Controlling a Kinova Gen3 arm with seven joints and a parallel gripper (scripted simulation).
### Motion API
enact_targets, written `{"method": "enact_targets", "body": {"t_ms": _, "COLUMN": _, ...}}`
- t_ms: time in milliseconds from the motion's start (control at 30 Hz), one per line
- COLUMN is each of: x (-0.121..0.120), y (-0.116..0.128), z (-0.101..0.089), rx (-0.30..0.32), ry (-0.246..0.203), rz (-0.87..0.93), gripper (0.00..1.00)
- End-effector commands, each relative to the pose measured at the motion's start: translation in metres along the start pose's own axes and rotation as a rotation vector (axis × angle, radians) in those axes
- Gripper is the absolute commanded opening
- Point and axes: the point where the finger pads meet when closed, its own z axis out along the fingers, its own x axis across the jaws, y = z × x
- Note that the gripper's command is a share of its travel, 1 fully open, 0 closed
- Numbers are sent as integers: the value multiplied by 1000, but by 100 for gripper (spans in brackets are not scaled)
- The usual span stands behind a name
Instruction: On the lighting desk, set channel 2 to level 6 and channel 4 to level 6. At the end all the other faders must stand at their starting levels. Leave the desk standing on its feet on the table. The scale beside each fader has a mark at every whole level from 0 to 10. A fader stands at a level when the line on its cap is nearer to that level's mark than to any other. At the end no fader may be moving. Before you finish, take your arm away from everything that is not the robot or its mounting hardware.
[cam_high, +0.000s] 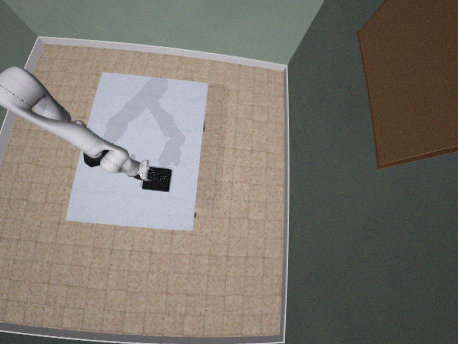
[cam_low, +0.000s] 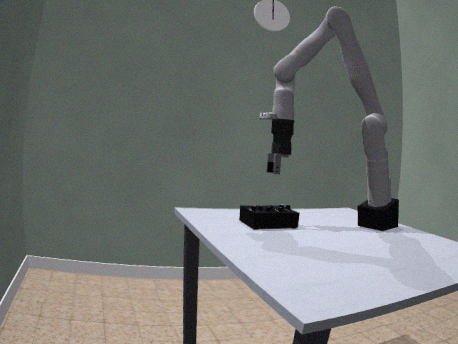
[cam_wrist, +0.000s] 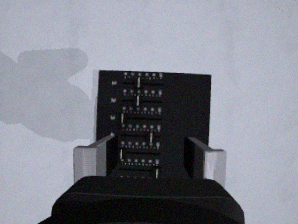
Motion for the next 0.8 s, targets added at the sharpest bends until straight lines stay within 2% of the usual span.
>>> {"method": "enact_targets", "body": {"t_ms": 0, "x": 0, "y": 0, "z": 0, "rx": 1, "ry": 1, "rz": -1, "gripper": 100}}
{"method": "enact_targets", "body": {"t_ms": 400, "x": -3, "y": -4, "z": 7, "rx": -10, "ry": 3, "rz": -153, "gripper": 100}}
{"method": "enact_targets", "body": {"t_ms": 567, "x": -7, "y": -9, "z": 18, "rx": -21, "ry": 4, "rz": -358, "gripper": 100}}
{"method": "enact_targets", "body": {"t_ms": 767, "x": -15, "y": -17, "z": 35, "rx": -30, "ry": 2, "rz": -689, "gripper": 100}}
